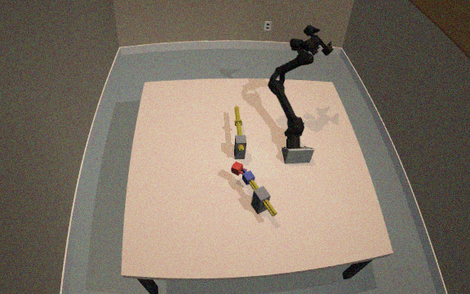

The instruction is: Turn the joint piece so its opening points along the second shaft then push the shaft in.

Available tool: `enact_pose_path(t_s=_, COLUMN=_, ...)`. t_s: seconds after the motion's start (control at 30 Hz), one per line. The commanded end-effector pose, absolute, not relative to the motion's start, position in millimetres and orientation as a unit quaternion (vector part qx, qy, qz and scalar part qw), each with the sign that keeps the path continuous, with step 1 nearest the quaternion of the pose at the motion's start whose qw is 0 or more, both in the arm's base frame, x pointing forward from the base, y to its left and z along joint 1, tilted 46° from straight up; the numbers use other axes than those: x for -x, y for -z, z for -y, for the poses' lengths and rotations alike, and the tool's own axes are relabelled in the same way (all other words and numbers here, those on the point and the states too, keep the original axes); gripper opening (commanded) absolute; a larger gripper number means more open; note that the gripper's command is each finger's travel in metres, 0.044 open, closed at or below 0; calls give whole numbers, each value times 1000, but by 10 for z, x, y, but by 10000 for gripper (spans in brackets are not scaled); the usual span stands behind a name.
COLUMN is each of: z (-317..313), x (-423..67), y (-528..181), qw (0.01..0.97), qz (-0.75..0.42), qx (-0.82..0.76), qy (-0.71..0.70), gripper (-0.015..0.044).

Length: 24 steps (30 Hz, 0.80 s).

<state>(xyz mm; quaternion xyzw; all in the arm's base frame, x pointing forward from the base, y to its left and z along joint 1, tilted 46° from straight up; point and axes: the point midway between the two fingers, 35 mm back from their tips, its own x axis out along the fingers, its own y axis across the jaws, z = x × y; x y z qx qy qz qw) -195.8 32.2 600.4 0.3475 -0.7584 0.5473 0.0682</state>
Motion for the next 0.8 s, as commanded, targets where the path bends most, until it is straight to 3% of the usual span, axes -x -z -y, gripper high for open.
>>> enact_pose_path(t_s=0.0, z=-556, x=2033, y=-6030, qw=86, qz=740, qx=-326, qy=-582, gripper=440)
enact_pose_path(t_s=0.37, z=-1061, x=2079, y=-6052, qw=147, qz=733, qx=-276, qy=-604, gripper=440)
enact_pose_path(t_s=0.77, z=-1888, x=2123, y=-5969, qw=210, qz=647, qx=-203, qy=-704, gripper=440)
